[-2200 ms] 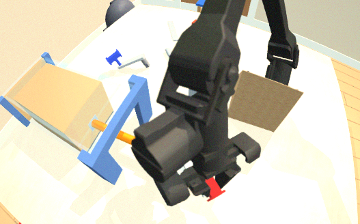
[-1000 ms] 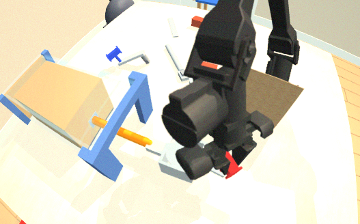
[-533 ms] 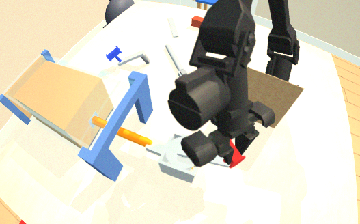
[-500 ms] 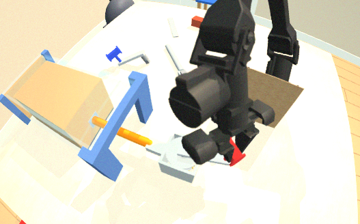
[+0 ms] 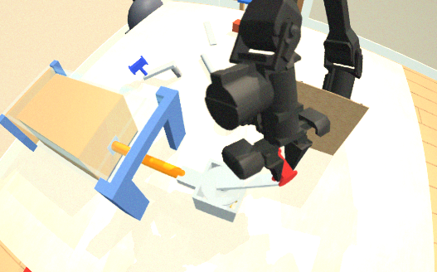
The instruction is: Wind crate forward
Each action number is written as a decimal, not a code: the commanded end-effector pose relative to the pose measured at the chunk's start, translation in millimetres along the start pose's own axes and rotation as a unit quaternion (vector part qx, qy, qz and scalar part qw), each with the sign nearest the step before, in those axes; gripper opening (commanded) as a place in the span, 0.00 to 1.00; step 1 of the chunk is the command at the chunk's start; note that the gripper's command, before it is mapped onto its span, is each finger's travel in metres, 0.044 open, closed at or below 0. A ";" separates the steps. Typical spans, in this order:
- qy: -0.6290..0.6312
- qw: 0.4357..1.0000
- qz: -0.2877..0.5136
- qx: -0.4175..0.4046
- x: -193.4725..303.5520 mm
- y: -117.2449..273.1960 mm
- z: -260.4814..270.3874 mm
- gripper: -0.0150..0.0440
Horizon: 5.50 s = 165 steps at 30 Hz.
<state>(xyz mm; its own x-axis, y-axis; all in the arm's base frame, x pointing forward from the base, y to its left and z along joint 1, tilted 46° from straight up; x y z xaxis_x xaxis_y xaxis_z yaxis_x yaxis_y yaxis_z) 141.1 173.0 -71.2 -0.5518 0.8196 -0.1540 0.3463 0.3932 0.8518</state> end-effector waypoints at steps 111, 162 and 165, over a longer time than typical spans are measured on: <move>-0.008 1.000 -0.021 0.001 -117.6 56.5 73.3 0.25; -0.009 1.000 -0.021 -0.002 -107.0 54.9 144.2 0.25; -0.009 1.000 -0.021 -0.002 -105.2 54.2 147.6 0.25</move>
<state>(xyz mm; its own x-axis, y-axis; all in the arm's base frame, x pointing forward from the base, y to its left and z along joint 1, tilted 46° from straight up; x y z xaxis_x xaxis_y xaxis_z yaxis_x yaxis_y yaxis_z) 325.2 164.5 -73.1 -0.5586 0.8045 -0.2021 0.3295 0.4388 0.8360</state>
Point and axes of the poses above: the point midway between the two fingers, 35 mm back from their tips, its own y axis back along the fingers, its own z axis across the jaws, x = y × z, the point moved 9 cm from there along y, back along the fingers, and after that the axes turned 5 degrees about -y, right-handed, at the moved point
